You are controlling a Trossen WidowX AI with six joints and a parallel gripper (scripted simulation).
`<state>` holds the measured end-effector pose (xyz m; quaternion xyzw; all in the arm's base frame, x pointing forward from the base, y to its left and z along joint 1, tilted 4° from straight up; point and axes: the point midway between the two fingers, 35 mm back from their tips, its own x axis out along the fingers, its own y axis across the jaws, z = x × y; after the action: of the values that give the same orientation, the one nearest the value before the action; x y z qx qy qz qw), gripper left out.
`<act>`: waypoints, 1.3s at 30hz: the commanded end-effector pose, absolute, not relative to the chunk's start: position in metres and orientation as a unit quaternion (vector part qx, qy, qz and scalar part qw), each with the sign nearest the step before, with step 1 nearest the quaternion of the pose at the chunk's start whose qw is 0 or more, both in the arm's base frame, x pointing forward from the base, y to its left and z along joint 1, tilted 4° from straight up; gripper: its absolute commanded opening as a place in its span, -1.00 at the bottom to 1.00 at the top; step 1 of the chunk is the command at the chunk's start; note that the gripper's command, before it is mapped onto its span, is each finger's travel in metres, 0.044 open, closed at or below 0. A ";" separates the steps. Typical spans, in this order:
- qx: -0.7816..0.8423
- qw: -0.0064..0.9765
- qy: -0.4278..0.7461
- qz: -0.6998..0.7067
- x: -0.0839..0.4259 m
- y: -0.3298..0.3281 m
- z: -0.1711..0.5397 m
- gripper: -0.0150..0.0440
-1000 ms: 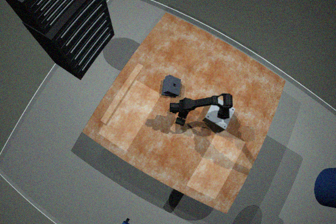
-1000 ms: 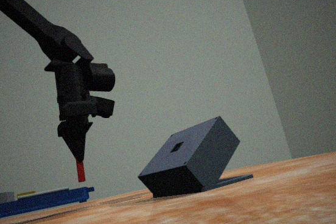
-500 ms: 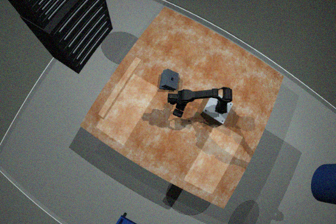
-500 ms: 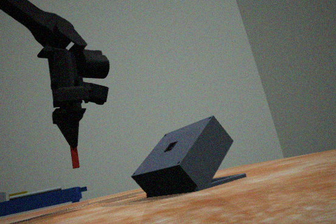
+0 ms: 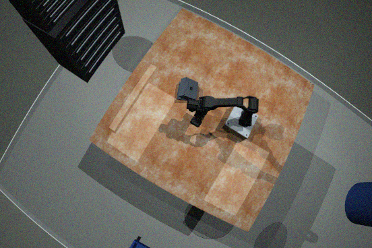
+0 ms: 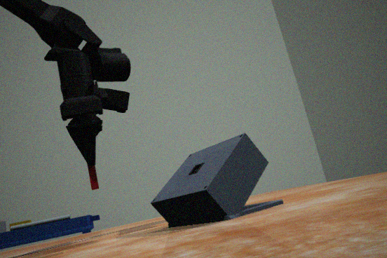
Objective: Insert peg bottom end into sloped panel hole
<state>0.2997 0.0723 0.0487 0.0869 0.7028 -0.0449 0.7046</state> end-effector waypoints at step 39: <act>0.250 0.713 0.643 -0.124 0.319 0.022 0.058 -0.49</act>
<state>0.3181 0.0249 0.0573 0.2376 0.6474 -0.1202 0.7142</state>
